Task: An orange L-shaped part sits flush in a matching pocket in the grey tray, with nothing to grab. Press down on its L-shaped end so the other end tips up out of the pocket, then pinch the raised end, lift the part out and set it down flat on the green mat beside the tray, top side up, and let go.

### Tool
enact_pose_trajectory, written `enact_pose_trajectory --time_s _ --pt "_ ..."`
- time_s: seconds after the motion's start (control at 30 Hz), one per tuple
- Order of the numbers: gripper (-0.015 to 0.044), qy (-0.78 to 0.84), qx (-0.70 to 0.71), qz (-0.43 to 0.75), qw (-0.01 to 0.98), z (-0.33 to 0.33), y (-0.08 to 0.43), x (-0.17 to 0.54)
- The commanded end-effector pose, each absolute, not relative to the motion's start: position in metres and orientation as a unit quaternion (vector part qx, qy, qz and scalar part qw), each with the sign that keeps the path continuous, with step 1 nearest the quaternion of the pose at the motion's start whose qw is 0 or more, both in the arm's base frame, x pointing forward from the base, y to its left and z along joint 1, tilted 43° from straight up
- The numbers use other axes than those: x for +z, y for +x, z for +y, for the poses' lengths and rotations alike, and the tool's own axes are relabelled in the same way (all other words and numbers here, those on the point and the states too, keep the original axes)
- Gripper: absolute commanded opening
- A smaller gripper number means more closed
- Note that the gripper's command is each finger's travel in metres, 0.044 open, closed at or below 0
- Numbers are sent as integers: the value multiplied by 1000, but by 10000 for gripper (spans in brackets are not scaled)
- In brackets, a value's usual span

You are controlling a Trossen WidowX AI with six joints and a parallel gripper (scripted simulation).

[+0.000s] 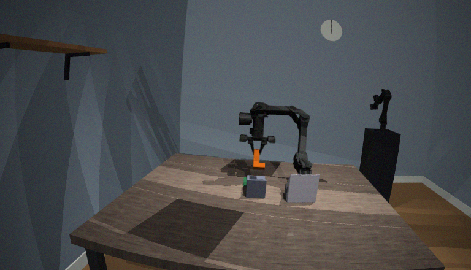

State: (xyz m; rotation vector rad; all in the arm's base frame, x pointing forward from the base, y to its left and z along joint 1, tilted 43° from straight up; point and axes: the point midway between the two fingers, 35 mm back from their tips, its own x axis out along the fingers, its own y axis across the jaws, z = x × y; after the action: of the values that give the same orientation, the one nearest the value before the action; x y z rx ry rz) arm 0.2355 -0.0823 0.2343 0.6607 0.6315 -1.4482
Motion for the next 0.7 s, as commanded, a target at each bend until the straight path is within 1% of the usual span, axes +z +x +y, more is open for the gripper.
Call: enact_pose_trajectory --time_s 0.0,0.67 --pt "0 289 -638 278 658 -88 235 242" --pt "0 289 -638 277 658 -106 236 223"
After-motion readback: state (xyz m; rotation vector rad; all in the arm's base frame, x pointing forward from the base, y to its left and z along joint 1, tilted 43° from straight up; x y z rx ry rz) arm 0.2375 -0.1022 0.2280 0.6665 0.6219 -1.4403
